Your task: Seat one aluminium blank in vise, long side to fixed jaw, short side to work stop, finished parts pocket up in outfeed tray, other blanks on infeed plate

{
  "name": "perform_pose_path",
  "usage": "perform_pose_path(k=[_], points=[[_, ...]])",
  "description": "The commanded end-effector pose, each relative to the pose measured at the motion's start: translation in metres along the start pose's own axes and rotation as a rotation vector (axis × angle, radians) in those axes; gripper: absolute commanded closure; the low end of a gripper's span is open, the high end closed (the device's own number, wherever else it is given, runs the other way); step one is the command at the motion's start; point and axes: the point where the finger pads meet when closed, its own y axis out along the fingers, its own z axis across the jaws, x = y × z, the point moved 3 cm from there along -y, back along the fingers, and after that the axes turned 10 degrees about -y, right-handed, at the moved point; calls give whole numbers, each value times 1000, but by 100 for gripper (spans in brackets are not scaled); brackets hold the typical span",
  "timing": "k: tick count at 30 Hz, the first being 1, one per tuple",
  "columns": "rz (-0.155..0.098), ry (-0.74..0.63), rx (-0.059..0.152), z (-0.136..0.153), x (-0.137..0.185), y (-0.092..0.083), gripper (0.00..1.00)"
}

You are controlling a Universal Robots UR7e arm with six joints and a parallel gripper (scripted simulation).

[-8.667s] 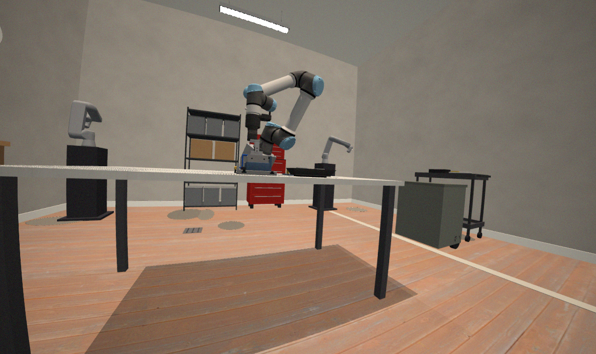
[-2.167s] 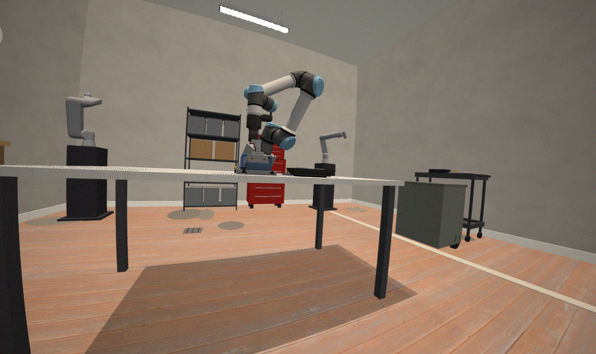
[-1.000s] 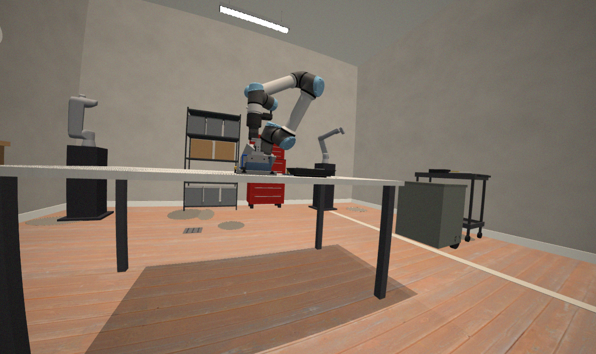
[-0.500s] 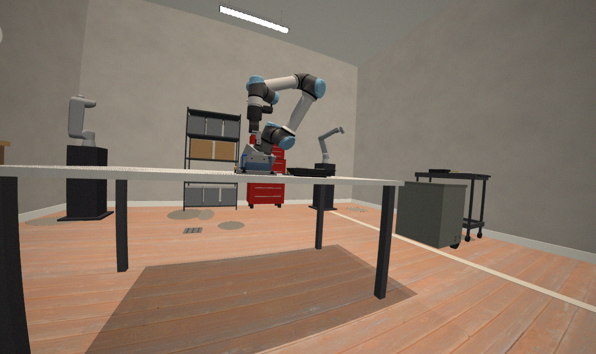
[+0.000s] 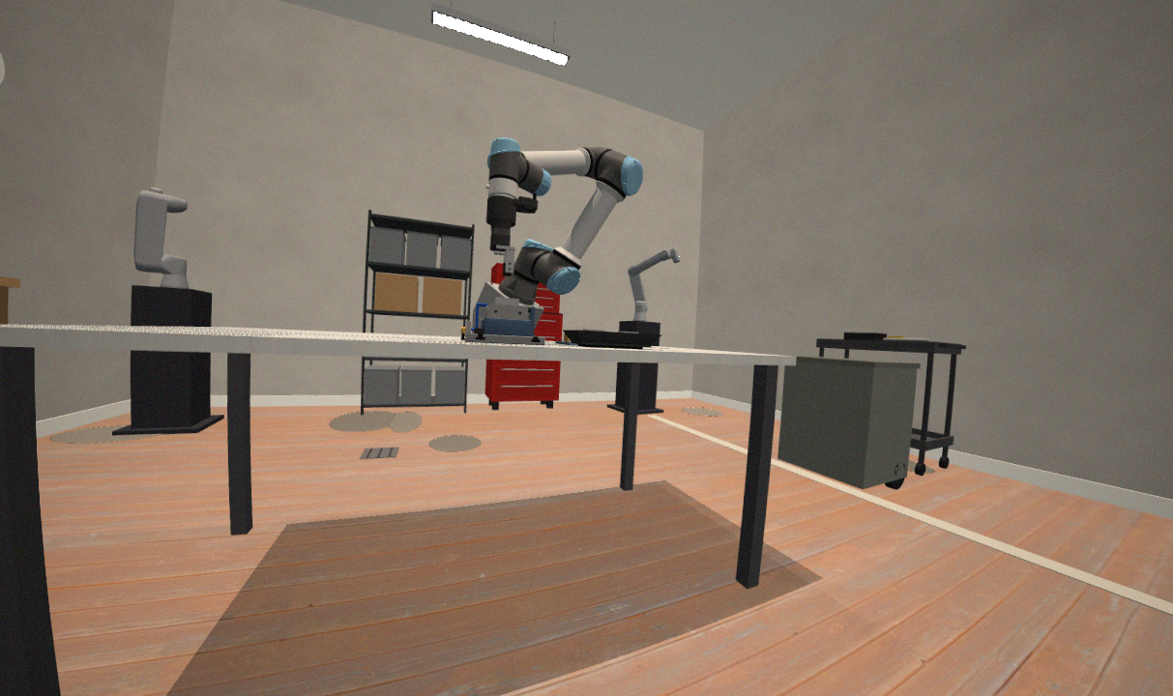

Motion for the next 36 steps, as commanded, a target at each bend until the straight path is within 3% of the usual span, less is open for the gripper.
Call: perform_pose_path(k=[1, 4, 5, 36], points=[[0, 0, 0, 0, 0, -3, 0], [0, 0, 0, 0, 0, -3, 0], [0, 0, 0, 0, 0, -3, 100], [0, 0, 0, 0, 0, -3, 100]])
